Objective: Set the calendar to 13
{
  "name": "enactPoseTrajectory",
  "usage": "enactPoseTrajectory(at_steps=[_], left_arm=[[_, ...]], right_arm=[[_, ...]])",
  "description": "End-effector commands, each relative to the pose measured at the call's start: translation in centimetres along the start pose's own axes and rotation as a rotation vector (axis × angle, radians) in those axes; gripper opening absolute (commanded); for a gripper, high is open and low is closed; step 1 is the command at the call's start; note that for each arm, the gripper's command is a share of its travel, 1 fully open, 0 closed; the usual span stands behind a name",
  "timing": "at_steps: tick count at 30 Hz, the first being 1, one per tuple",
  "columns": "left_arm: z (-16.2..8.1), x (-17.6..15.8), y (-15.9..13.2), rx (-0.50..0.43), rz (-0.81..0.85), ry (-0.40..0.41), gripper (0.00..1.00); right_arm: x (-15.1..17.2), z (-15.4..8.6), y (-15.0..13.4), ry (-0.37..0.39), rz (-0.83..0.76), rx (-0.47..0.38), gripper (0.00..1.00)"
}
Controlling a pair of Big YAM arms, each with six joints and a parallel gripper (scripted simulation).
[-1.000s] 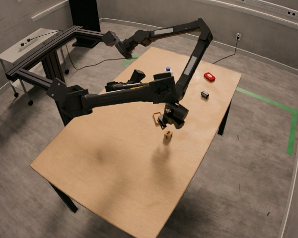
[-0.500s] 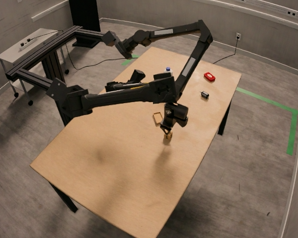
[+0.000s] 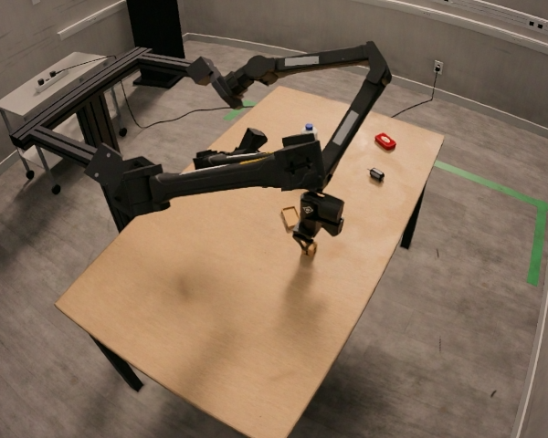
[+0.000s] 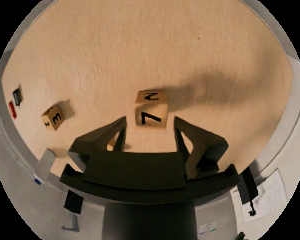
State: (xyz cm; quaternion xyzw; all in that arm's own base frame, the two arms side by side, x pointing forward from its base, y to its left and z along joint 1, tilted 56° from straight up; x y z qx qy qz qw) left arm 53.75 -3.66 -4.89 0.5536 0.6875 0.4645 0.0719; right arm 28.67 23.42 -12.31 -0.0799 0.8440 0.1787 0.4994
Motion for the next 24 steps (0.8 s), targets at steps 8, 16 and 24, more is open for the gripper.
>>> enactPoseTrajectory(at_steps=[8, 16, 24], left_arm=[[2.5, 0.4, -0.4, 0.007, 0.002, 0.011, 0.64], [3.1, 0.4, -0.4, 0.007, 0.002, 0.013, 0.64], [2.1, -0.2, 0.0, -0.003, 0.001, -0.001, 0.55]], right_arm=[[-0.4, 0.0, 0.4, -0.018, 0.01, -0.013, 1.0], [-0.4, 0.0, 0.4, -0.018, 0.01, -0.013, 1.0], [-0.4, 0.0, 0.4, -0.018, 0.01, -0.013, 1.0]])
Point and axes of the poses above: on each arm, the point where the finger pads meet when closed, its own z axis out along the fingers, its own x axis across the jaws, y = z × x, the point moved 4 cm from there along -z, back along the fingers, and after that the axes turned 11 degrees about -z, right-handed, at the moved point
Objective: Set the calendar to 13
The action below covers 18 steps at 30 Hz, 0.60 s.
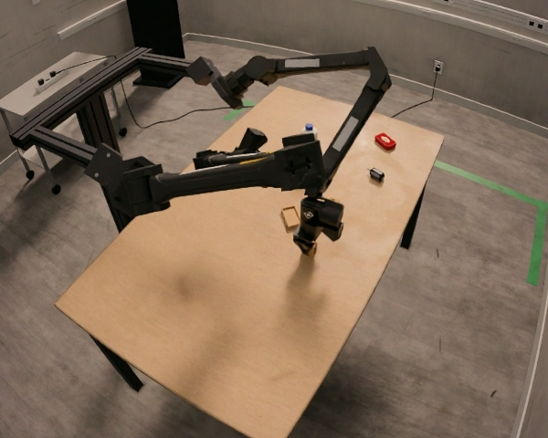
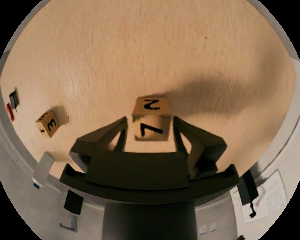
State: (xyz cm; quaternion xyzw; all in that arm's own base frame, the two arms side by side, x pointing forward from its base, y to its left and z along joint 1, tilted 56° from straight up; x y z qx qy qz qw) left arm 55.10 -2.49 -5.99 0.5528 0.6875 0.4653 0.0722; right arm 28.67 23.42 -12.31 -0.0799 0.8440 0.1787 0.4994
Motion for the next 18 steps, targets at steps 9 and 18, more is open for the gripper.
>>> enactPoseTrajectory(at_steps=[9, 18], left_arm=[[0.02, -0.19, -0.09, -0.001, 0.003, -0.002, 0.47], [0.64, 0.62, 0.14, 0.005, -0.003, 0.011, 0.36]], right_arm=[[-0.45, -0.04, 0.43, -0.018, 0.01, -0.013, 1.0], [-0.45, -0.04, 0.43, -0.018, 0.01, -0.013, 1.0]])
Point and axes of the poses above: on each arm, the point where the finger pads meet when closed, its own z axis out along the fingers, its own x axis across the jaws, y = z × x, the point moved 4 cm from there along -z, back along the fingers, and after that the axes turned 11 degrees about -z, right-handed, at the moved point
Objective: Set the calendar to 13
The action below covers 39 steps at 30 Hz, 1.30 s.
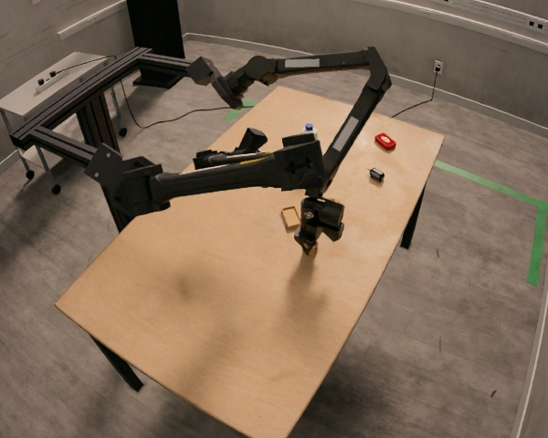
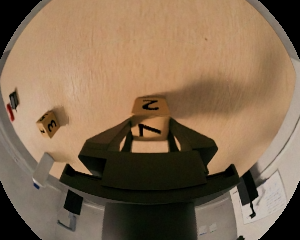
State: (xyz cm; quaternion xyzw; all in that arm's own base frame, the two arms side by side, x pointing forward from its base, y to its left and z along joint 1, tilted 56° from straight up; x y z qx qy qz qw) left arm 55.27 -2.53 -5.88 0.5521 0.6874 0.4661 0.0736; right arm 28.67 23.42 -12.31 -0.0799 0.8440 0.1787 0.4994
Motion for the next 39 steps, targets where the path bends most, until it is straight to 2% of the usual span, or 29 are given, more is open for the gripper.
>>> enactPoseTrajectory(at_steps=[1, 4, 7, 9, 10, 16, 19, 20, 21, 24, 27, 33, 36, 39], left_arm=[[0.6, 0.7, -0.1, 0.008, -0.001, 0.011, 0.34], [0.0, -0.1, -0.2, 0.002, 0.005, -0.002, 0.0], [0.0, -0.1, -0.2, 0.002, 0.005, -0.002, 0.0], [-0.2, -0.1, -0.4, 0.009, 0.01, 0.0, 0.23], [-1.0, -0.6, -0.4, 0.004, 0.01, -0.008, 0.34], [-5.6, -0.6, 0.2, -0.007, 0.005, -0.013, 0.35], [-7.0, -0.5, 0.2, -0.007, 0.004, -0.013, 0.35], [-7.0, -0.6, 0.4, -0.016, 0.009, -0.014, 0.35], [-5.8, 1.0, 0.5, -0.005, -0.004, 0.008, 0.35], [-5.2, 1.4, -0.3, -0.005, 0.016, 0.009, 0.35], [-5.2, 3.9, -0.3, -0.04, 0.009, 0.001, 0.35], [-5.2, 10.5, -3.8, -0.083, -0.024, -0.003, 0.35], [-4.7, 12.6, -7.6, -0.039, 0.019, 0.005, 0.35], [-4.8, 13.9, -9.2, -0.021, 0.031, 0.01, 0.35]], right_arm=[[-0.4, 0.0, 0.4, -0.018, 0.01, -0.013, 1.0], [-0.4, 0.0, 0.4, -0.018, 0.01, -0.013, 1.0], [-0.4, 0.0, 0.4, -0.018, 0.01, -0.013, 1.0], [-0.4, 0.0, 0.4, -0.018, 0.01, -0.013, 1.0], [-0.4, 0.0, 0.4, -0.018, 0.01, -0.013, 1.0], [-0.4, 0.0, 0.4, -0.018, 0.01, -0.013, 1.0], [-0.4, 0.0, 0.4, -0.018, 0.01, -0.013, 1.0], [-0.4, 0.0, 0.4, -0.018, 0.01, -0.013, 1.0], [-0.4, 0.0, 0.4, -0.018, 0.01, -0.013, 1.0], [-0.4, 0.0, 0.4, -0.018, 0.01, -0.013, 1.0], [-0.4, 0.0, 0.4, -0.018, 0.01, -0.013, 1.0], [-0.4, 0.0, 0.4, -0.018, 0.01, -0.013, 1.0], [-0.4, 0.0, 0.4, -0.018, 0.01, -0.013, 1.0], [-0.4, 0.0, 0.4, -0.018, 0.01, -0.013, 1.0]])
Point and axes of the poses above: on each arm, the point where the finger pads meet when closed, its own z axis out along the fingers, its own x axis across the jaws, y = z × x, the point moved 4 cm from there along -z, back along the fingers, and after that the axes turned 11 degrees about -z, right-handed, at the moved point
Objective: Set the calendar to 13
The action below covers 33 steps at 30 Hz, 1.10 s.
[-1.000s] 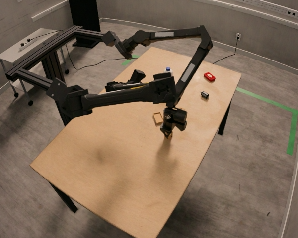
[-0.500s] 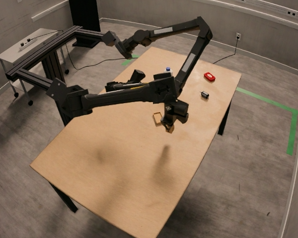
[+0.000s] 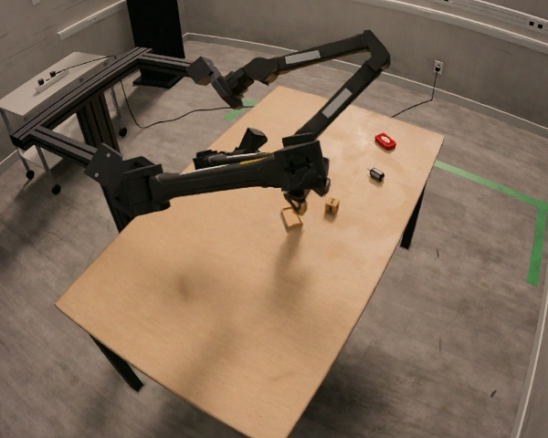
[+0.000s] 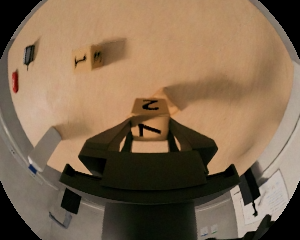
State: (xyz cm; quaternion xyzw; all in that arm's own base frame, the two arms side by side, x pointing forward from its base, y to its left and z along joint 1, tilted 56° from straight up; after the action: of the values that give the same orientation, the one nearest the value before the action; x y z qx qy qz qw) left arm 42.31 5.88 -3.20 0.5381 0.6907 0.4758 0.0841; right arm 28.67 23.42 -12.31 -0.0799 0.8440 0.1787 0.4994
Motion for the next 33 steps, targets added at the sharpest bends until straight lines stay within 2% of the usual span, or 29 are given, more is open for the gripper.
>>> enactPoseTrajectory(at_steps=[1, 4, 9, 16, 18, 21, 27, 33], left_arm=[[0.0, 0.9, -1.7, 0.003, 0.062, -0.001, 0.35], [-0.3, 2.6, -3.9, 0.032, 0.073, 0.004, 0.35], [-0.4, 3.2, -4.7, 0.044, 0.077, 0.003, 0.35], [-0.7, 2.5, -4.5, 0.033, 0.396, -0.018, 0.35], [-0.7, 2.5, -4.5, 0.033, 0.396, -0.018, 0.35], [-0.7, 2.5, -4.5, 0.031, 0.565, -0.022, 0.35], [-0.8, 2.8, -4.1, 0.027, 0.787, -0.024, 0.35], [-0.7, 2.9, -4.1, 0.029, 0.854, -0.024, 0.35]], right_arm=[[-0.4, 0.0, 0.4, -0.018, 0.01, -0.013, 1.0], [-0.4, 0.0, 0.4, -0.018, 0.01, -0.013, 1.0], [-0.4, 0.0, 0.4, -0.018, 0.01, -0.013, 1.0], [-0.4, 0.0, 0.4, -0.018, 0.01, -0.013, 1.0], [-0.4, 0.0, 0.4, -0.018, 0.01, -0.013, 1.0], [-0.4, 0.0, 0.4, -0.018, 0.01, -0.013, 1.0], [-0.4, 0.0, 0.4, -0.018, 0.01, -0.013, 1.0], [-0.4, 0.0, 0.4, -0.018, 0.01, -0.013, 1.0]])
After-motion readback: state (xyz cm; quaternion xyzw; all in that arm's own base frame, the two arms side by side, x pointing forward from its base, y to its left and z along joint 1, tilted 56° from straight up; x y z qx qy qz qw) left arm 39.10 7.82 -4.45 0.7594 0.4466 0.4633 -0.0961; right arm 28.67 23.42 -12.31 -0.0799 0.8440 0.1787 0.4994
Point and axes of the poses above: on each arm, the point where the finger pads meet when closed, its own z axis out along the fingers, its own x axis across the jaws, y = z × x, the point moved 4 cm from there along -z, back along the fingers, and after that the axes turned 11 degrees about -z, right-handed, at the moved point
